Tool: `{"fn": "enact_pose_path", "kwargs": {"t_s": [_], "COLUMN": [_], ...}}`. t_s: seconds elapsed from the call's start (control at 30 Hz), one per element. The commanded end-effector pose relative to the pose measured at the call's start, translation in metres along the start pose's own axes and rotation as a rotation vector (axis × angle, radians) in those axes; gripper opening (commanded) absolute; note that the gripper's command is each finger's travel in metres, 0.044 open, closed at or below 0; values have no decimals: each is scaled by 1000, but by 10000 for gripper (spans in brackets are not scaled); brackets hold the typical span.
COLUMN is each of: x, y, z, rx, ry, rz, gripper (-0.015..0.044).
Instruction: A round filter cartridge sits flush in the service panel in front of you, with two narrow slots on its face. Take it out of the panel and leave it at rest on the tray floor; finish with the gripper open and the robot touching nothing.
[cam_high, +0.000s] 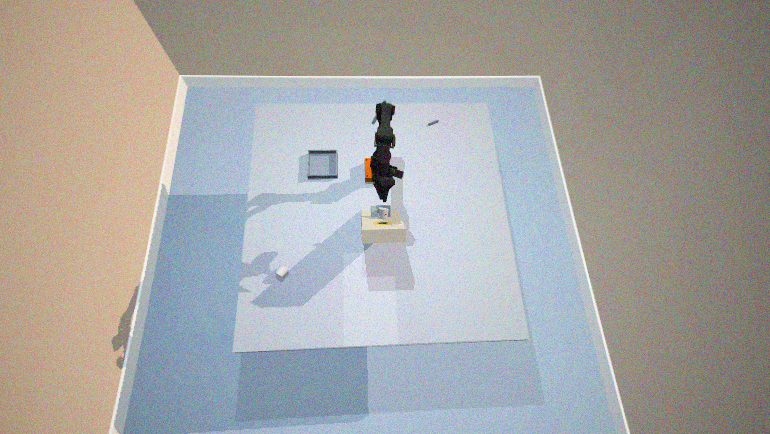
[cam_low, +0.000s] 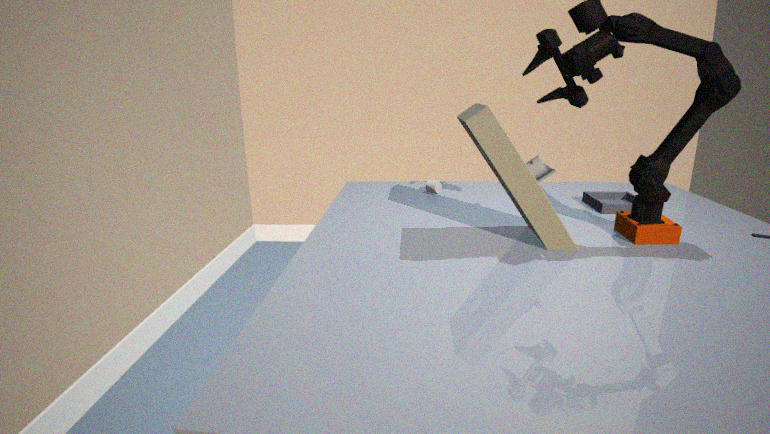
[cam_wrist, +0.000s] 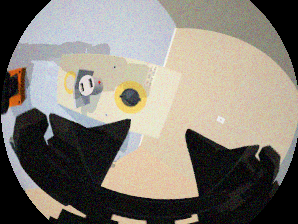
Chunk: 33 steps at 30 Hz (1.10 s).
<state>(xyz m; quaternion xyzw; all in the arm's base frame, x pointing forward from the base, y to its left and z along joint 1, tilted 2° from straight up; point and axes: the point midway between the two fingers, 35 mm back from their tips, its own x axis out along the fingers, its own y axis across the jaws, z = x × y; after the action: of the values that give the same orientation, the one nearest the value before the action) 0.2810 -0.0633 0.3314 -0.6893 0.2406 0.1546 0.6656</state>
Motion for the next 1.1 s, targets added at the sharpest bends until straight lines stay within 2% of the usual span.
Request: {"fn": "enact_pose_path", "kwargs": {"t_s": [0.0, 0.27, 0.53, 1.07], "x": [4, 25, 34, 41], "y": [9, 64, 119, 127], "z": [2, 15, 26, 27], "rx": [127, 891, 1604, 1661], "ry": [-8, 74, 318, 346], "rz": [52, 252, 392, 399], "gripper": [305, 305, 305, 305]}}
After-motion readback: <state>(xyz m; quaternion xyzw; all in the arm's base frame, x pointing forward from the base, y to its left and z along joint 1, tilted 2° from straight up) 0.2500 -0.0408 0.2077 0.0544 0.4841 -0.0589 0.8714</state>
